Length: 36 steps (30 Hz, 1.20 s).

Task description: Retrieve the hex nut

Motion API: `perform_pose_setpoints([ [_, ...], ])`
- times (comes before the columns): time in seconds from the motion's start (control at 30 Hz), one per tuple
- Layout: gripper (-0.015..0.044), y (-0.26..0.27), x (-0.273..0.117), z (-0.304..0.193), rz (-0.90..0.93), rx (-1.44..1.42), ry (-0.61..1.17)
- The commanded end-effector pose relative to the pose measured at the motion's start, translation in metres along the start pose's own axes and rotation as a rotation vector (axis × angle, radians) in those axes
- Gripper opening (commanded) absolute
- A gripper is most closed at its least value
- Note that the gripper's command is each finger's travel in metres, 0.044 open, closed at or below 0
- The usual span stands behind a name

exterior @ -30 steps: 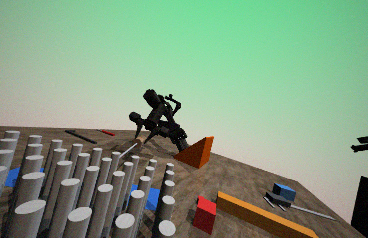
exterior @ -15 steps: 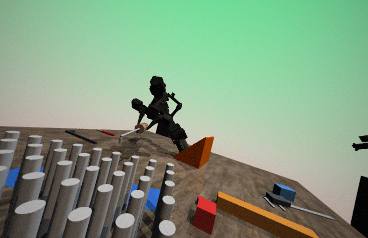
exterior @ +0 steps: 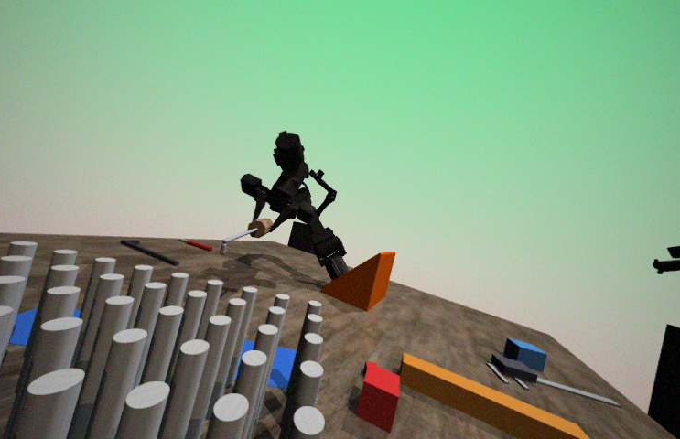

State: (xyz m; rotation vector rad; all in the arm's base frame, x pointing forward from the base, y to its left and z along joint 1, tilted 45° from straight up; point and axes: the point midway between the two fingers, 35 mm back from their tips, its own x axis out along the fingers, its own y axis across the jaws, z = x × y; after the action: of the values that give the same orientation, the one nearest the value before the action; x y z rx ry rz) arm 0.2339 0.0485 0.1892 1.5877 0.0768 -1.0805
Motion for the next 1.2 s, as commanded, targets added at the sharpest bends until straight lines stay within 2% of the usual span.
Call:
perform_pose_setpoints([
  [0.0,0.0000,0.014,-0.001,0.007,-0.035,0.011,0.008],
  [1.17,0.0000,0.089,-0.007,0.098,-0.198,0.037,0.018],
])
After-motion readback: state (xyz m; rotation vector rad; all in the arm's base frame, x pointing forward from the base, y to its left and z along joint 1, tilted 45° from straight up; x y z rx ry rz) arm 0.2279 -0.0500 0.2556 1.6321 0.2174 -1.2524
